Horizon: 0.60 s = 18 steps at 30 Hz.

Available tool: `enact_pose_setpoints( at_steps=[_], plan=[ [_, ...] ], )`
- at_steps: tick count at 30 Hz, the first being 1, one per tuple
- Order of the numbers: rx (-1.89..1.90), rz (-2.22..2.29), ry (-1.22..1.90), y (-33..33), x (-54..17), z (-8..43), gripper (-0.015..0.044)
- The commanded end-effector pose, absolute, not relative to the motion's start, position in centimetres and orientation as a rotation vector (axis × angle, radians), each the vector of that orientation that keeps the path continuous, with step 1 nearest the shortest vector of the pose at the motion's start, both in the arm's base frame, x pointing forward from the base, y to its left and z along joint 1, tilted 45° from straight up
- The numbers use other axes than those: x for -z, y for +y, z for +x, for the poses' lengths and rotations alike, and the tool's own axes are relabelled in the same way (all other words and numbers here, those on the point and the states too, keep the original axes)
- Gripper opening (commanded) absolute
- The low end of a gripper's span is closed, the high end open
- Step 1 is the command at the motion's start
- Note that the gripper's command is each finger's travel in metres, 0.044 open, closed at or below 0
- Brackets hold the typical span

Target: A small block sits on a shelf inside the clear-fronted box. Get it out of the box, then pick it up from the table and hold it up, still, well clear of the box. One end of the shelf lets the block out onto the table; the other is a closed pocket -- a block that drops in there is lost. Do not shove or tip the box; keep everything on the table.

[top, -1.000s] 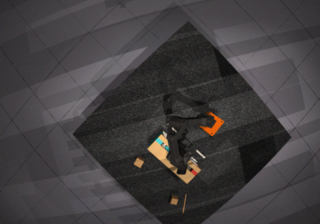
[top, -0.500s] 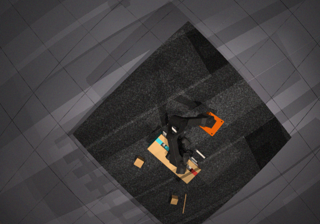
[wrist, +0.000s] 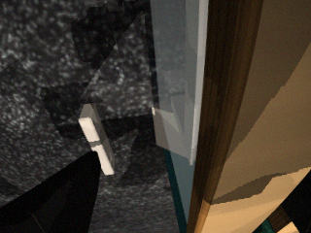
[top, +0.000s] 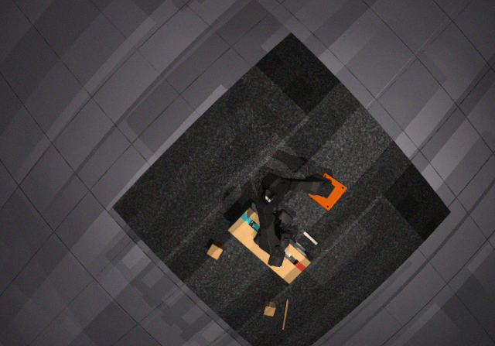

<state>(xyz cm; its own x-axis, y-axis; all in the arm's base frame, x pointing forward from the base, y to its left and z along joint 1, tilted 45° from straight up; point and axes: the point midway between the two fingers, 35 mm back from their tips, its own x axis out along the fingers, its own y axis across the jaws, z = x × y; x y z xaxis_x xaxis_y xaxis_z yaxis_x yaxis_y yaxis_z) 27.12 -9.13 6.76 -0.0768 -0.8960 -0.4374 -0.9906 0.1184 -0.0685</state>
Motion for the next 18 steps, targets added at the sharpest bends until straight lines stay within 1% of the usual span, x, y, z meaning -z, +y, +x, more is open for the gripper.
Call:
enact_pose_setpoints(
  at_steps=[1,18],
  plan=[
    [-0.347,-1.831,2.036,-9.6,-7.1,27.0,0.0400],
    [-0.347,-1.832,2.036,-10.8,-8.3,26.8,0.0400]
  ],
)
